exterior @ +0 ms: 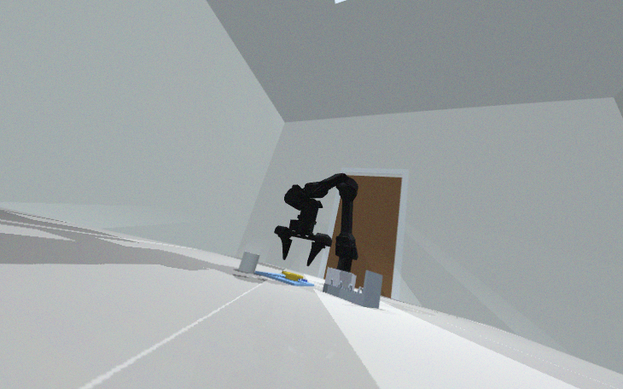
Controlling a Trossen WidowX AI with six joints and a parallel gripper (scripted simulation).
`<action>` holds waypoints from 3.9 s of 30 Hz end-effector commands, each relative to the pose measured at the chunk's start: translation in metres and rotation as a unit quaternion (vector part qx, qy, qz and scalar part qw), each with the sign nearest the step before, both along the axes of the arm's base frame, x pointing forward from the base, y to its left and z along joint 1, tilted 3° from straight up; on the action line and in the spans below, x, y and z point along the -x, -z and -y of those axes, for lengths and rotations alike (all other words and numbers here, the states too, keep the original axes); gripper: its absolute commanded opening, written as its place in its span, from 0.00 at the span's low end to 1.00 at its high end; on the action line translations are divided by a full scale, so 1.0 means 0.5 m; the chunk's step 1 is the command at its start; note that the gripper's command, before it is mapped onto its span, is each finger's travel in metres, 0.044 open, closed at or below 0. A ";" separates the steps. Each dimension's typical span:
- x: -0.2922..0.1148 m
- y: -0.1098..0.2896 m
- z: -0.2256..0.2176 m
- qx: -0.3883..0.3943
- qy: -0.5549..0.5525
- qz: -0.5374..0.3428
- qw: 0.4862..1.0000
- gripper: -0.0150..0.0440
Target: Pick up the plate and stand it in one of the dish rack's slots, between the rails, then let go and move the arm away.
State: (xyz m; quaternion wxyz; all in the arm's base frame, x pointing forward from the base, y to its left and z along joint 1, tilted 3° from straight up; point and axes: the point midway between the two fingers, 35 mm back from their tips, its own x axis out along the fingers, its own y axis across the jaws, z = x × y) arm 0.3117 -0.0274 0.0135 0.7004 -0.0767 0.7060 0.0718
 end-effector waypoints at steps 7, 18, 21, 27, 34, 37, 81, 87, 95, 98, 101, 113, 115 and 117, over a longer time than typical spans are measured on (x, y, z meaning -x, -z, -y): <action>0.007 0.039 0.003 0.001 -0.002 -0.007 1.000 0.93; 0.010 0.074 0.006 0.001 -0.002 -0.007 1.000 0.93; 0.012 0.084 0.008 0.002 -0.002 -0.008 1.000 0.93; 0.014 0.094 0.009 0.002 -0.002 -0.008 1.000 0.92; 0.014 0.094 0.009 0.002 -0.002 -0.008 1.000 0.89; 0.014 0.094 0.009 0.002 -0.002 -0.008 1.000 0.86; -0.028 -0.240 0.008 0.002 -0.002 -0.007 1.000 0.25; -0.016 -0.253 -0.015 0.001 0.023 -0.007 1.000 0.25; 0.061 -0.255 -0.123 0.001 0.160 -0.007 0.987 0.25; 0.094 -0.253 -0.156 0.002 0.210 -0.007 0.978 0.25; 0.112 -0.251 -0.171 0.002 0.235 -0.007 0.972 0.25; 0.096 -0.198 -0.191 -0.068 0.161 -0.031 0.984 0.25; 0.092 -0.184 -0.196 -0.088 0.141 -0.034 0.986 0.25; 0.088 -0.171 -0.201 -0.108 0.120 -0.037 0.986 0.25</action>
